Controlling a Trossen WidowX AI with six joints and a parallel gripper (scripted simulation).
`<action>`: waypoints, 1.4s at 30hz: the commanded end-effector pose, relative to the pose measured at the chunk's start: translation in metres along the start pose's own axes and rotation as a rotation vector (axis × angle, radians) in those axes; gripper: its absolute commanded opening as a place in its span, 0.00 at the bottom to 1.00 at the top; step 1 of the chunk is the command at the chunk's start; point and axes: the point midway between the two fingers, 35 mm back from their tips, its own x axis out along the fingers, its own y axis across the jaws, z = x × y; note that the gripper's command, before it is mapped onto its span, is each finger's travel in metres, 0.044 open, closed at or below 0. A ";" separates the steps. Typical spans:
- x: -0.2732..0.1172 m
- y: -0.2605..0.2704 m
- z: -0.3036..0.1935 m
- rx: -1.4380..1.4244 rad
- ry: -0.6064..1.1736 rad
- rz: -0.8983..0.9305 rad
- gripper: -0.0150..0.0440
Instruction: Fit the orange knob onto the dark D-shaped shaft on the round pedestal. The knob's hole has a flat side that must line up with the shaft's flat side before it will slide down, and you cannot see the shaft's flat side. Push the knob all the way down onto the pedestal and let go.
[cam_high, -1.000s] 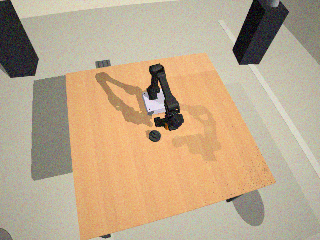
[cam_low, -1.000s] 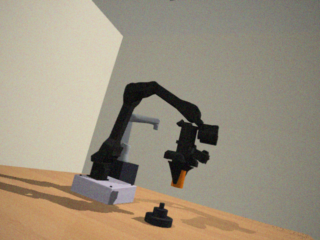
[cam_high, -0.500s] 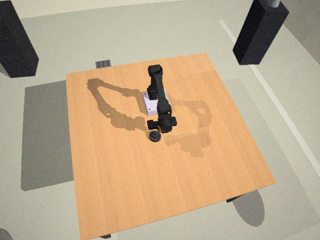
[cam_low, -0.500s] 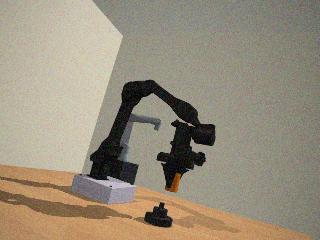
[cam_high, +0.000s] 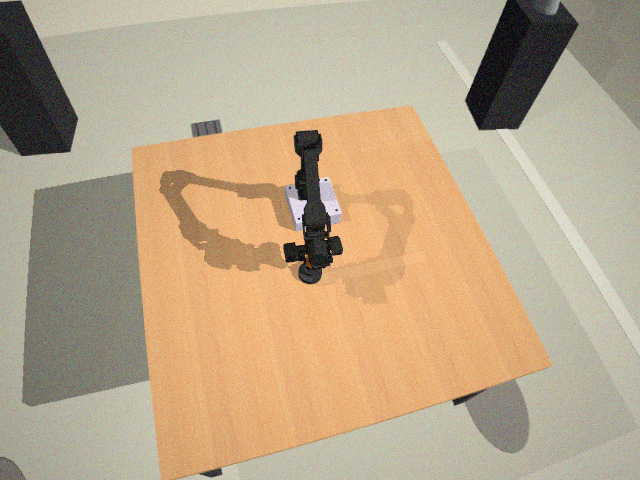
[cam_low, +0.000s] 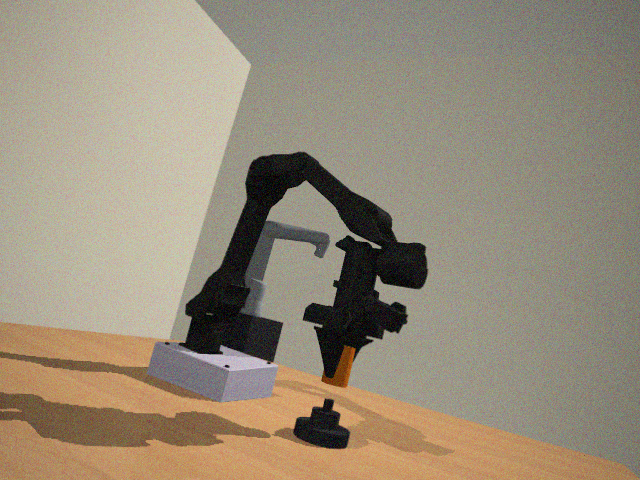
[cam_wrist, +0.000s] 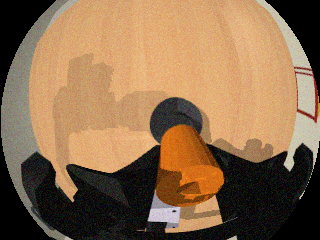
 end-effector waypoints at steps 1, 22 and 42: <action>0.009 -0.001 -0.001 -0.002 0.004 0.003 0.25; 0.023 0.000 0.000 0.000 0.004 0.003 0.25; 0.027 0.000 -0.001 -0.001 0.004 0.003 0.25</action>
